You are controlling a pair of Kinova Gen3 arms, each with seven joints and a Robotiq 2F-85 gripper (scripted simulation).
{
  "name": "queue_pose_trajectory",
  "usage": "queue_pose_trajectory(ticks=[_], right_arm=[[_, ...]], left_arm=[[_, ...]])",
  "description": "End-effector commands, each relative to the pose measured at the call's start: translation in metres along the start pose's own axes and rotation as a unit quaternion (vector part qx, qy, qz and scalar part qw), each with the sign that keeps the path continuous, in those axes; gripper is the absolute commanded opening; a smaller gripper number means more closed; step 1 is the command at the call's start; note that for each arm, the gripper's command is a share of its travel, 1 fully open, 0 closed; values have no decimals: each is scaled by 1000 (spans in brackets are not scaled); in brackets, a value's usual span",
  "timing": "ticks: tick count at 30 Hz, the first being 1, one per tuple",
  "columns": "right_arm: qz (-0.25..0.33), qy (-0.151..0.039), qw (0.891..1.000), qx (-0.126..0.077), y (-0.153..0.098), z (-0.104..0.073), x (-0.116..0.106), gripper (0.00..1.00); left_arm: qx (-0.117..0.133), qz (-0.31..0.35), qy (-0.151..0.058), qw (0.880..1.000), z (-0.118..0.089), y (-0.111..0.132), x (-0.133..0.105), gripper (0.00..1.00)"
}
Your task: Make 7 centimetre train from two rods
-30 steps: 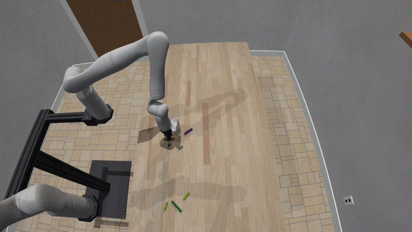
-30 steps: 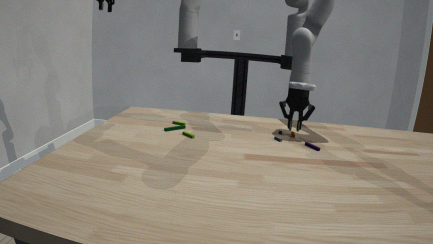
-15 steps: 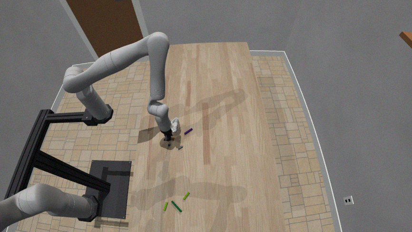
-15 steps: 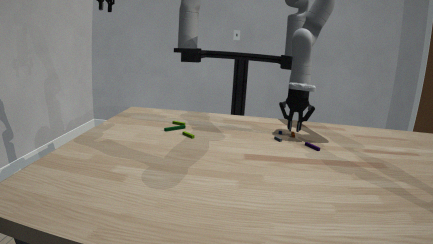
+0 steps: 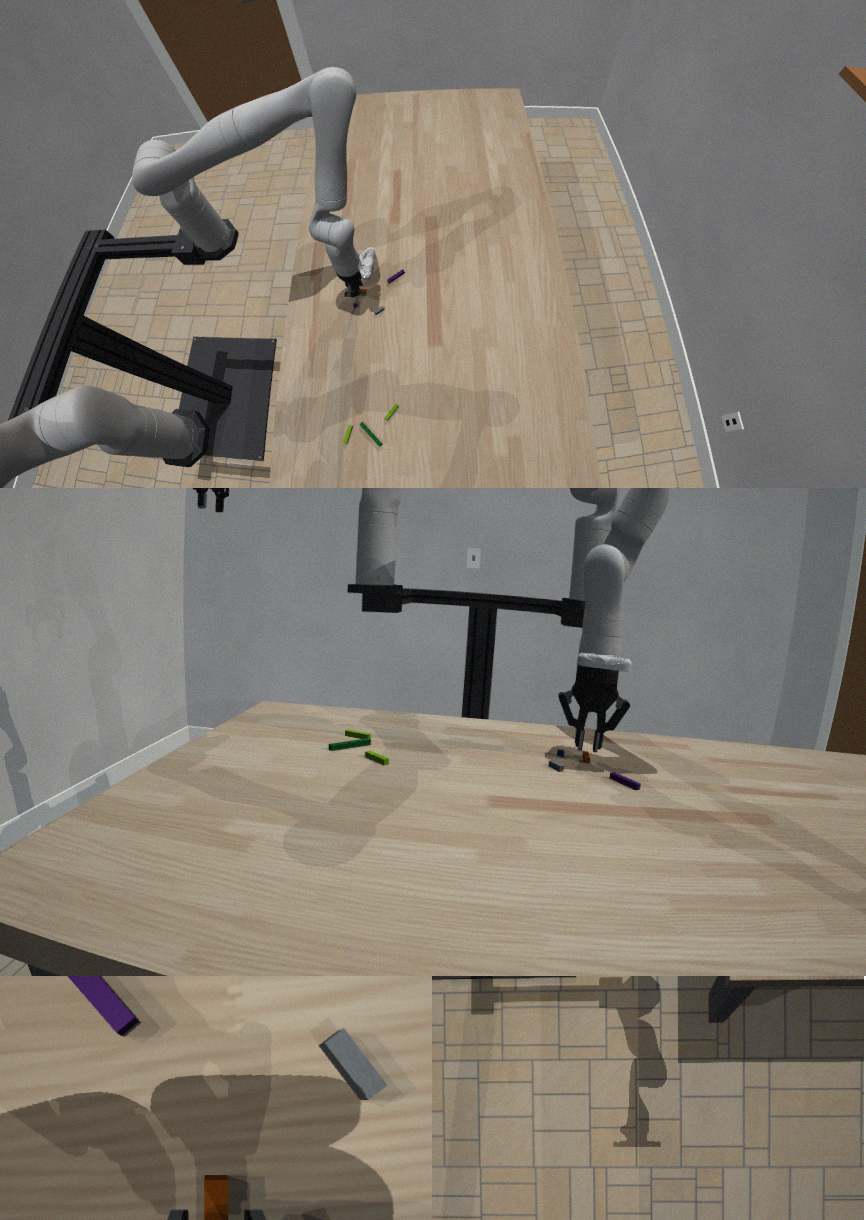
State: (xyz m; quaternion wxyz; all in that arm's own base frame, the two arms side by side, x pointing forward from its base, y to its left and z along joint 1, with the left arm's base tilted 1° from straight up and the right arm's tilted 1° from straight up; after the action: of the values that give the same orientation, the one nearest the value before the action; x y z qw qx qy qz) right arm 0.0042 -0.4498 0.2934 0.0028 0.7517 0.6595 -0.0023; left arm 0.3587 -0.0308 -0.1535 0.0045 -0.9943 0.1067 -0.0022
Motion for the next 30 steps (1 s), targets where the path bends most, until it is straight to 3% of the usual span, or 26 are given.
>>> queue_pose_trajectory(ticks=[1, 30], right_arm=[[0, -1, 1000, 0, 0, -1, 0, 1000], [0, -1, 1000, 0, 0, -1, 0, 1000]], left_arm=[[0, 0, 1, 1000, 0, 0, 1, 317], [0, 0, 1, 1000, 3, 0, 1, 317]])
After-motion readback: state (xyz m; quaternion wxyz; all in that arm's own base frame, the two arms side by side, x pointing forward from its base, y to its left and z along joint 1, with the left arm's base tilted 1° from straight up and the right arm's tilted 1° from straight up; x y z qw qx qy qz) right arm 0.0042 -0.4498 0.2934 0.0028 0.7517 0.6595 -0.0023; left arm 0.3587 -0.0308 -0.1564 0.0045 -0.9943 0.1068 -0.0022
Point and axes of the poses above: on each arm, the point where the finger pads meet when closed, its own z axis out along the fingers, its own y axis across the jaws, x = y × z, the point moved 9 cm from there along -z, back along the fingers, and after that the axes turned 8 degrees about z, right-handed, at the moved point
